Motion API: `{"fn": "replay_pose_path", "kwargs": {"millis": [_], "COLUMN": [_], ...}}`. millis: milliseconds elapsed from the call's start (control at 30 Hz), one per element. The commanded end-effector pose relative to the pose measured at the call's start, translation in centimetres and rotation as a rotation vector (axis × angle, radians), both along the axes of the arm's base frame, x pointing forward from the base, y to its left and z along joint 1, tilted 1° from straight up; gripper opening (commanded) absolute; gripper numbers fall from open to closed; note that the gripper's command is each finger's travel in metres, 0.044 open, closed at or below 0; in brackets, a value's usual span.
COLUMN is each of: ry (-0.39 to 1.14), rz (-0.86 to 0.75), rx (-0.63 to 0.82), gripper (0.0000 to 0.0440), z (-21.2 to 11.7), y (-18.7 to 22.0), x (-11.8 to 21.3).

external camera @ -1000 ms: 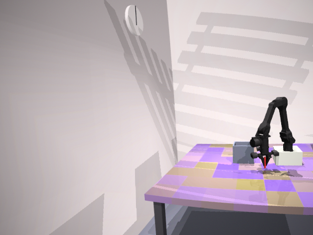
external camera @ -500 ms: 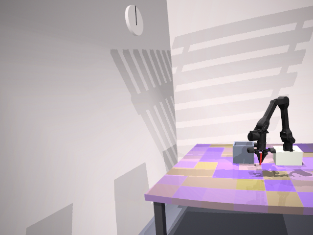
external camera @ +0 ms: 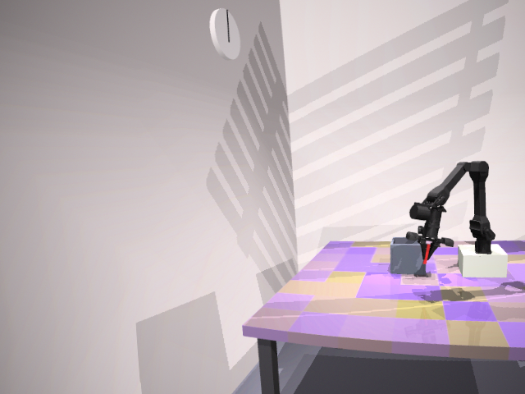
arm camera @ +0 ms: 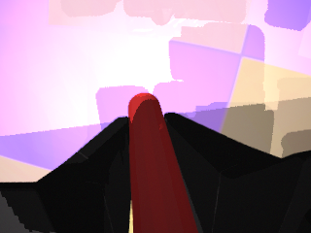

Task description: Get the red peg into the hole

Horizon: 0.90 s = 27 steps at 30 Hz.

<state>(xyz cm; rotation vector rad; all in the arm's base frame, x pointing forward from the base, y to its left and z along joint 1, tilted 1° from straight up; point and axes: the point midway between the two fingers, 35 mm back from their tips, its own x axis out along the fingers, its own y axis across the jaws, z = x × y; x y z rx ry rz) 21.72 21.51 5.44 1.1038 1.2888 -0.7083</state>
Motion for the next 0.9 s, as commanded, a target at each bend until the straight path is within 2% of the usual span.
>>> {"fn": "replay_pose_path", "kwargs": {"millis": [0,433,867], "ry": [-0.054,-0.145,-0.165], "rz": [0.002,-0.017,-0.076], "rx": [0.015,-0.015,-0.09], "gripper": [0.0,0.0,0.0], "z": [1.9,6.7,8.2], "y": [-0.1,-3.3,-8.4], "x": [1.3,5.1,7.7]}}
